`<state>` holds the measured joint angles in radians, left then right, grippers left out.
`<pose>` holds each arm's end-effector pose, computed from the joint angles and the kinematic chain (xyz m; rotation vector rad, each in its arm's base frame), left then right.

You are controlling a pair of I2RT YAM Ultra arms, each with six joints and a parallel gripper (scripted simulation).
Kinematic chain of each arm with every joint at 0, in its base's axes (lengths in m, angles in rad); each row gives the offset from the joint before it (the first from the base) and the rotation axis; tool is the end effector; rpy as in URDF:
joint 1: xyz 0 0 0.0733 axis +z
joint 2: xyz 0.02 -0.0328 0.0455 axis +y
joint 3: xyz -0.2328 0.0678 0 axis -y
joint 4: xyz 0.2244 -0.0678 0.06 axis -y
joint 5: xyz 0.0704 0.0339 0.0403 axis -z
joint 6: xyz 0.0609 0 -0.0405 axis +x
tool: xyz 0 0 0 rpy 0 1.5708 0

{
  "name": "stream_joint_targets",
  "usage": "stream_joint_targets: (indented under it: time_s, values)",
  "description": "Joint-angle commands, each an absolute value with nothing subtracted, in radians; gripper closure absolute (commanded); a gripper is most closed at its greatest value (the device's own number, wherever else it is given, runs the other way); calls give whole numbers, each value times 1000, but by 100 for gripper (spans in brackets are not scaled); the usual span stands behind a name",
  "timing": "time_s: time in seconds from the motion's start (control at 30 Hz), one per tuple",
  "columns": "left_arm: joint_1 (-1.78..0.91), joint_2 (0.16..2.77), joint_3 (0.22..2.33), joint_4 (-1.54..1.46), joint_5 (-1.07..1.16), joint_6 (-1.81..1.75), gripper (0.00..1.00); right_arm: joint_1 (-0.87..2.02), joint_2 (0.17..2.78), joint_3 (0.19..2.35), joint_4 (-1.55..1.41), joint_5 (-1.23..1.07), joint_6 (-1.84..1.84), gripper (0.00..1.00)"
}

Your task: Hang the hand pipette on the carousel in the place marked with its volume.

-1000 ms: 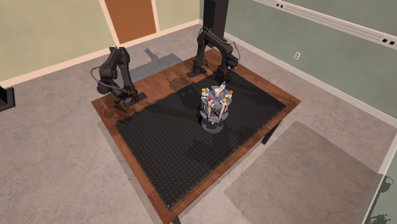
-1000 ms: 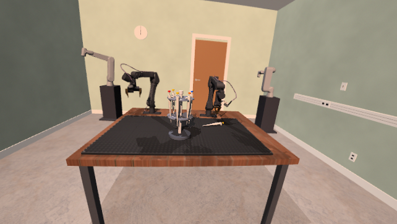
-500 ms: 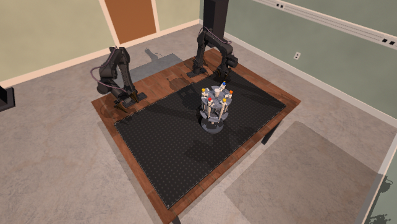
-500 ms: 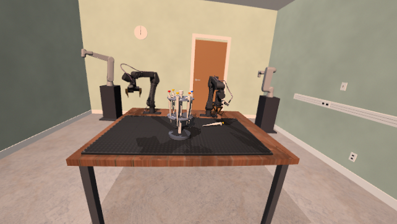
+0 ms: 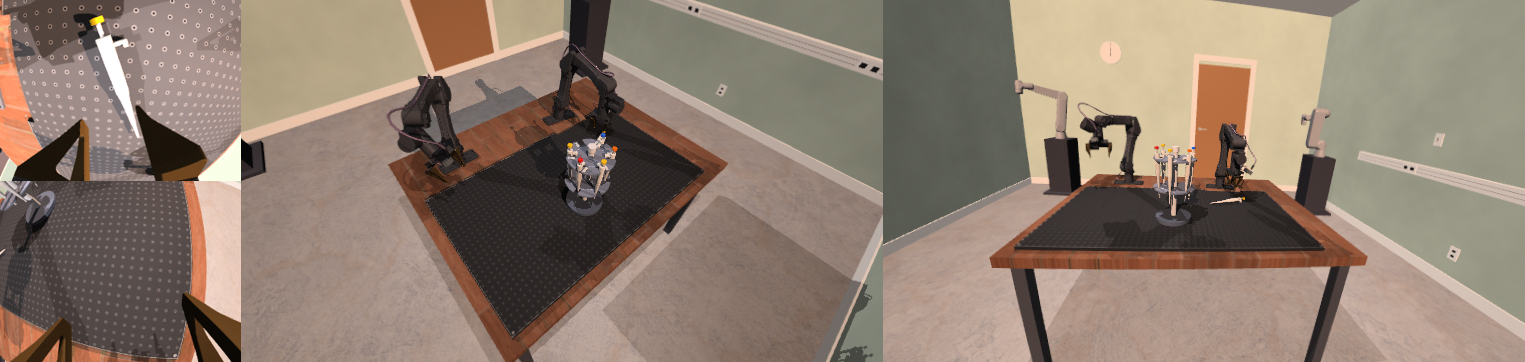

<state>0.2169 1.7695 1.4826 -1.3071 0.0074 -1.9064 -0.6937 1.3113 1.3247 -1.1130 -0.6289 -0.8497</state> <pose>0.2879 0.0641 0.2098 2.7248 -1.5210 -0.0194 0.2066 -0.1238 0.3001 -0.3697 2.3521 0.1560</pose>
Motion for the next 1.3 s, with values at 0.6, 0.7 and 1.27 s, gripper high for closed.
stream_joint_targets:
  time_s: [0.6, 0.7, 1.27]
  values:
    - [226, 1806, 1303, -1085, -9, -1915, 46, -702, 1317, 1341, -1102, -648, -857, 0]
    - [226, 1809, 1295, -1075, -9, -1915, 46, -702, 1317, 1341, -1102, -648, -857, 0]
    - [219, 1795, 1309, -1073, 0, -1912, 46, -702, 1317, 1341, -1102, -648, -857, 0]
